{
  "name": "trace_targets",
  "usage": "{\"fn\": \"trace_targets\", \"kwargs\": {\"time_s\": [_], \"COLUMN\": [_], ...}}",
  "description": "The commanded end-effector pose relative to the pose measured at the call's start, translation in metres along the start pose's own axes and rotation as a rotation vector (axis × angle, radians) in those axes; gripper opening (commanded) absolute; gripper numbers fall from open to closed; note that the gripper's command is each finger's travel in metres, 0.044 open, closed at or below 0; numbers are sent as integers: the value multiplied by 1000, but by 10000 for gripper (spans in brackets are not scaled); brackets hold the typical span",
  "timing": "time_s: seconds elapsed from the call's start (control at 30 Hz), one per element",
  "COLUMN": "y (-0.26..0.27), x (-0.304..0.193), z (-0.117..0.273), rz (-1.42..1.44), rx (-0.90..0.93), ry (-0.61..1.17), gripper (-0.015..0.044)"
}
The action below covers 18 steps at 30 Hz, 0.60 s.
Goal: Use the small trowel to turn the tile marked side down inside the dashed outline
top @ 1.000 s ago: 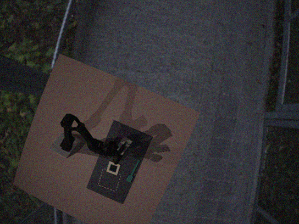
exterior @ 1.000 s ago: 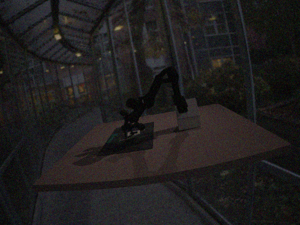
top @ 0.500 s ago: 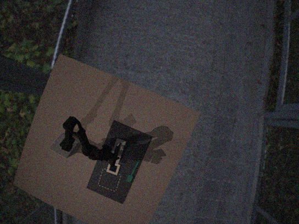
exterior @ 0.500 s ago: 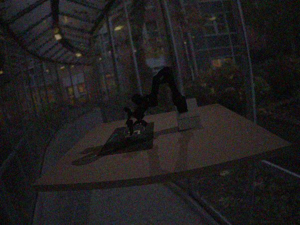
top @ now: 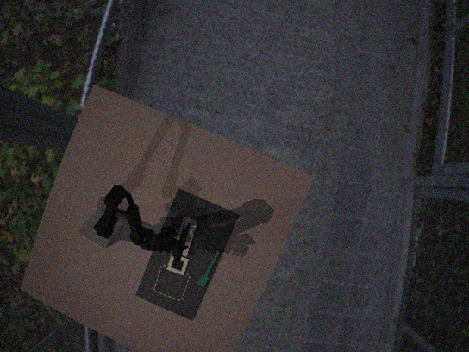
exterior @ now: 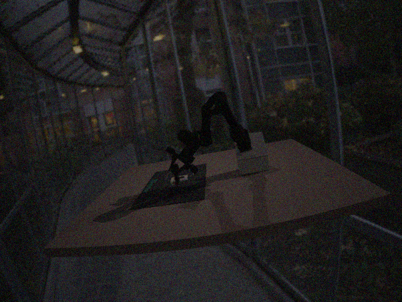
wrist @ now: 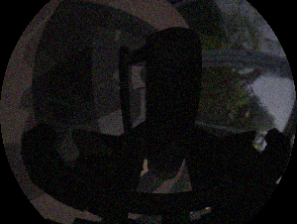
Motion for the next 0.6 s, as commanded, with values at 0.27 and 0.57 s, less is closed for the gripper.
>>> {"fn": "trace_targets", "kwargs": {"time_s": [0.27,0.57], "y": [14,13], "x": [-6,-13], "z": [-12,-14], "rz": [-9,-9], "rx": [-9,-9], "ry": [5,6], "gripper": [0,0]}}
Point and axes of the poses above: the point midway between the two fingers, 35 mm back from their tips, its own z axis back along the fingers, its own y axis across the jaws, x = y × z, the point moved 9 cm from there along z, back along the fingers, and after that the axes turned 10 degrees about -z, right-handed, at the moved point
